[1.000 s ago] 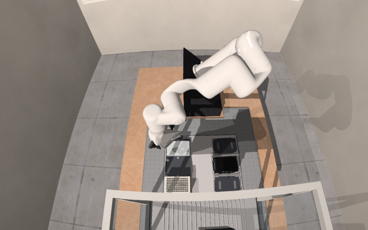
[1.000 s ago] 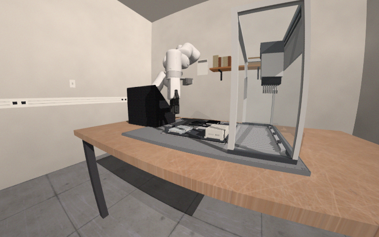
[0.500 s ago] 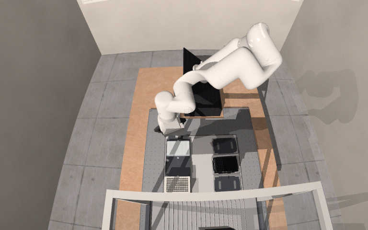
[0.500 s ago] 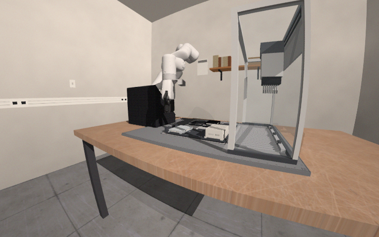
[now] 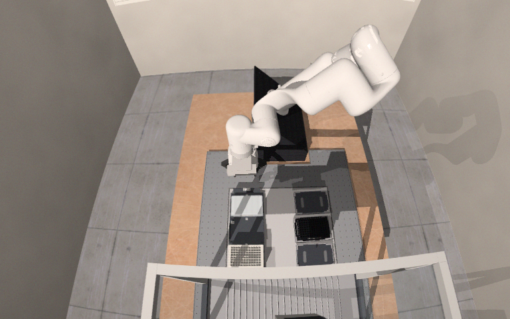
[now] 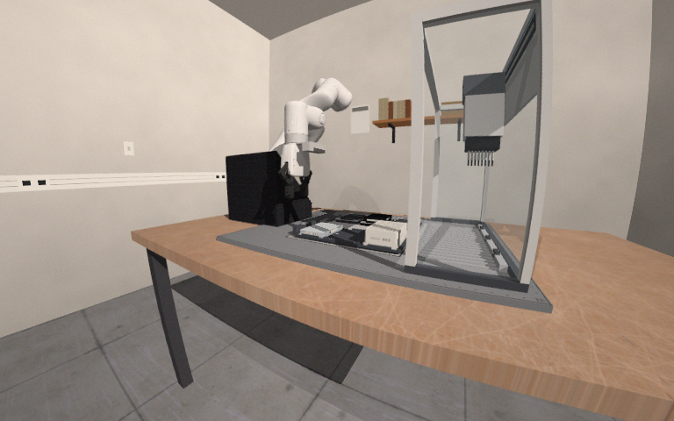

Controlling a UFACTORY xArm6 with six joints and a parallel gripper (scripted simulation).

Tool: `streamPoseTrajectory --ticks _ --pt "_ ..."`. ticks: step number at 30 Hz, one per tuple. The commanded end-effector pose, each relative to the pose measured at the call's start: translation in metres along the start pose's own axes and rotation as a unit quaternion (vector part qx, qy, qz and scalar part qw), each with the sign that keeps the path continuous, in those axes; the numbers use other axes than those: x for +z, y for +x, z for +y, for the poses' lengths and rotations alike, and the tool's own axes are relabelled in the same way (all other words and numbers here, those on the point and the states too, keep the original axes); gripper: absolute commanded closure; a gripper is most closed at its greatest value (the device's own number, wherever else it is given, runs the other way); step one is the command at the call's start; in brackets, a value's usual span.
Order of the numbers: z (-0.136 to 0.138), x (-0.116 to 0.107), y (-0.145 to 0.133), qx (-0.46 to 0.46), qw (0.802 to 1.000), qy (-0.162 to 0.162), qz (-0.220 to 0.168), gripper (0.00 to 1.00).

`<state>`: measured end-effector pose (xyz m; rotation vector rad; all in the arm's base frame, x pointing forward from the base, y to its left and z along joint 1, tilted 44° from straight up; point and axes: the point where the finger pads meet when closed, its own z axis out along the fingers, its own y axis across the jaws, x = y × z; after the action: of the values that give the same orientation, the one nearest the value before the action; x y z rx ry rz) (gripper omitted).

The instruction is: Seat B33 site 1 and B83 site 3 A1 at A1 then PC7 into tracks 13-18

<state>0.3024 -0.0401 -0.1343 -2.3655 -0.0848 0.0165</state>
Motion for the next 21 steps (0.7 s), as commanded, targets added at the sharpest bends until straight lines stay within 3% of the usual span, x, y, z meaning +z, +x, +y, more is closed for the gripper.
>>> streamPoseTrajectory --ticks 1,10,21 --pt "0.000 -0.001 0.000 0.006 1.000 -0.002 0.000 0.18" --pt "0.000 -0.001 0.000 0.006 1.000 -0.002 0.000 0.18" --pt "0.000 0.014 0.000 0.006 1.000 -0.002 0.000 0.18"
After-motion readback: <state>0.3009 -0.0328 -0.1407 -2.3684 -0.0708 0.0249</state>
